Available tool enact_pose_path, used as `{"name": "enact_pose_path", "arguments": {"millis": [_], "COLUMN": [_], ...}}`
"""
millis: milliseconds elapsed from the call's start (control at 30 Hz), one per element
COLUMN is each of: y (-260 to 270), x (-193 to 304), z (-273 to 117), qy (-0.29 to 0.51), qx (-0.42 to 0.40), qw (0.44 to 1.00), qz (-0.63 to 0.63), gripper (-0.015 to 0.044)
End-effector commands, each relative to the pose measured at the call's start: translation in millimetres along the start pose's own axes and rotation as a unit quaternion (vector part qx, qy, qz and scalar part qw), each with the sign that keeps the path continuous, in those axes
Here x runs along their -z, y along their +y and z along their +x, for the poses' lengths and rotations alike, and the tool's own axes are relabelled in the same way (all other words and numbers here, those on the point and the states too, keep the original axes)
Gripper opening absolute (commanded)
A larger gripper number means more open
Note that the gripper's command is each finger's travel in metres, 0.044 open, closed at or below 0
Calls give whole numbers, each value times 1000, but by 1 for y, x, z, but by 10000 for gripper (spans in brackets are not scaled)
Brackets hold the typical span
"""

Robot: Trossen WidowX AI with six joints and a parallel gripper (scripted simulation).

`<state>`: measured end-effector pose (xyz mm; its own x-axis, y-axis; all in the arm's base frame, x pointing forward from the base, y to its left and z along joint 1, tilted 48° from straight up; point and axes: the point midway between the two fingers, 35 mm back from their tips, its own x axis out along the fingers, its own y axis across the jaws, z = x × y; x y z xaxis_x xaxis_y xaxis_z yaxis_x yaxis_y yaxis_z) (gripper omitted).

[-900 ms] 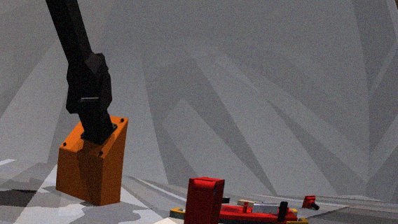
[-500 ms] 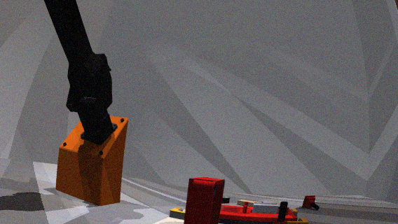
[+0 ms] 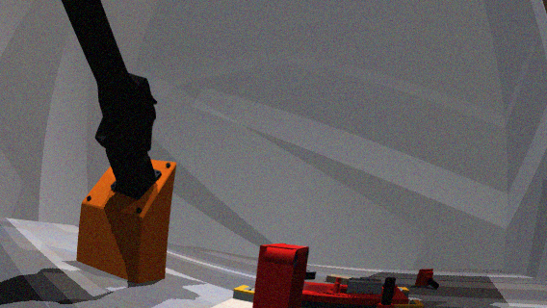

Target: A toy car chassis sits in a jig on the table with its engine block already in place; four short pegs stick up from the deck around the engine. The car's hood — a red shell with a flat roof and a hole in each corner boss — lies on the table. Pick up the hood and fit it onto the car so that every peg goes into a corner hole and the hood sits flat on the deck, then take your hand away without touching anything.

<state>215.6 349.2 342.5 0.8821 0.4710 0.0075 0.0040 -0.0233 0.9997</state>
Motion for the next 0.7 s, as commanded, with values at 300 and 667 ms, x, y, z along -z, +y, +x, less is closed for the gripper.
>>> {"name": "enact_pose_path", "arguments": {"millis": [300, 667], "y": [-110, -176], "x": [-161, -290], "z": [21, -52], "qy": [-196, -332], "qx": [234, 454], "qw": [941, 804], "qz": [-144, -196], "gripper": [0, 0]}}
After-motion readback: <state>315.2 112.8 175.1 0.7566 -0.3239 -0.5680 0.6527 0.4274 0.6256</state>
